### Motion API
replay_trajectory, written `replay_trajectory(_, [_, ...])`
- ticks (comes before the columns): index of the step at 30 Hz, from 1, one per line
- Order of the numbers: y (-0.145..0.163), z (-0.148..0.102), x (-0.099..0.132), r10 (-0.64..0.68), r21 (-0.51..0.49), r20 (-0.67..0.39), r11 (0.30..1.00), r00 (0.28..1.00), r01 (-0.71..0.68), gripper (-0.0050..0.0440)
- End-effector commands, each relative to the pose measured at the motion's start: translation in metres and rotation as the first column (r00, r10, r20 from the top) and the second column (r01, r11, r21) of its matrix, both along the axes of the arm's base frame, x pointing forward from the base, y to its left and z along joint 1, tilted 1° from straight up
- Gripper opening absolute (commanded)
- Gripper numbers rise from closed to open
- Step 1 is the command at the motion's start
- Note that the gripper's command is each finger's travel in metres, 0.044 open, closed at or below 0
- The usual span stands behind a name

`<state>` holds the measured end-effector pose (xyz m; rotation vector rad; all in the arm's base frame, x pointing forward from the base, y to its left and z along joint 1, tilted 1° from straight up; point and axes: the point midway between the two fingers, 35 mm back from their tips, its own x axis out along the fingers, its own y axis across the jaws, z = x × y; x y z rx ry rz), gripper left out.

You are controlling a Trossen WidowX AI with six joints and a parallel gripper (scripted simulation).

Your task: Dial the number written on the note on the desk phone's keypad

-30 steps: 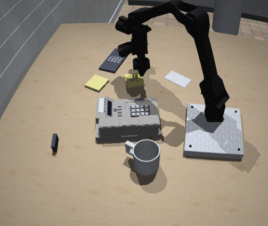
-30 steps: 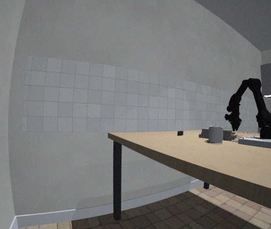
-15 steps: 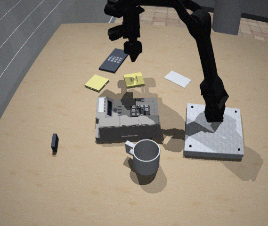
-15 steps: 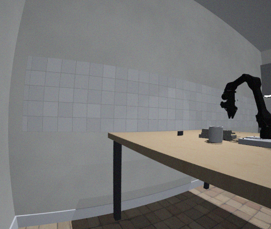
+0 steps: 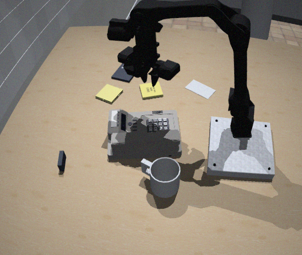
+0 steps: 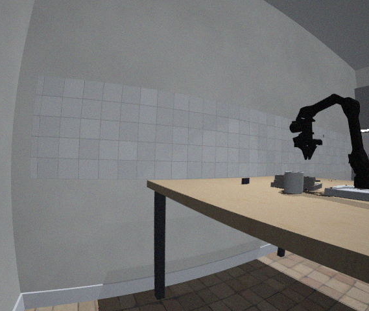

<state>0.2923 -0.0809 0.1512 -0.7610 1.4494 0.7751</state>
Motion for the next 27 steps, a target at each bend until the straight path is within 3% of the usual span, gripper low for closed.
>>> replay_trajectory(1, [0.024, 0.002, -0.007, 0.207, -0.007, 0.019, 0.978, 0.978, -0.207, 0.008])
replay_trajectory(2, [0.024, 0.002, -0.007, 0.207, -0.007, 0.019, 0.978, 0.978, -0.207, 0.008])
replay_trajectory(3, [0.032, 0.001, -0.01, 0.363, -0.009, 0.02, 0.932, 0.932, -0.363, 0.0056])
replay_trajectory(5, [0.054, -0.001, -0.02, 0.487, -0.007, 0.017, 0.874, 0.873, -0.487, 0.0008])
replay_trajectory(8, [0.062, -0.001, -0.024, 0.619, -0.009, 0.017, 0.786, 0.786, -0.619, 0.0])
replay_trajectory(25, [0.062, -0.001, -0.024, 0.619, -0.009, 0.017, 0.786, 0.786, -0.619, -0.0002])
replay_trajectory(27, [0.059, -0.013, -0.022, 0.619, -0.009, 0.017, 0.786, 0.786, -0.619, -0.0003])
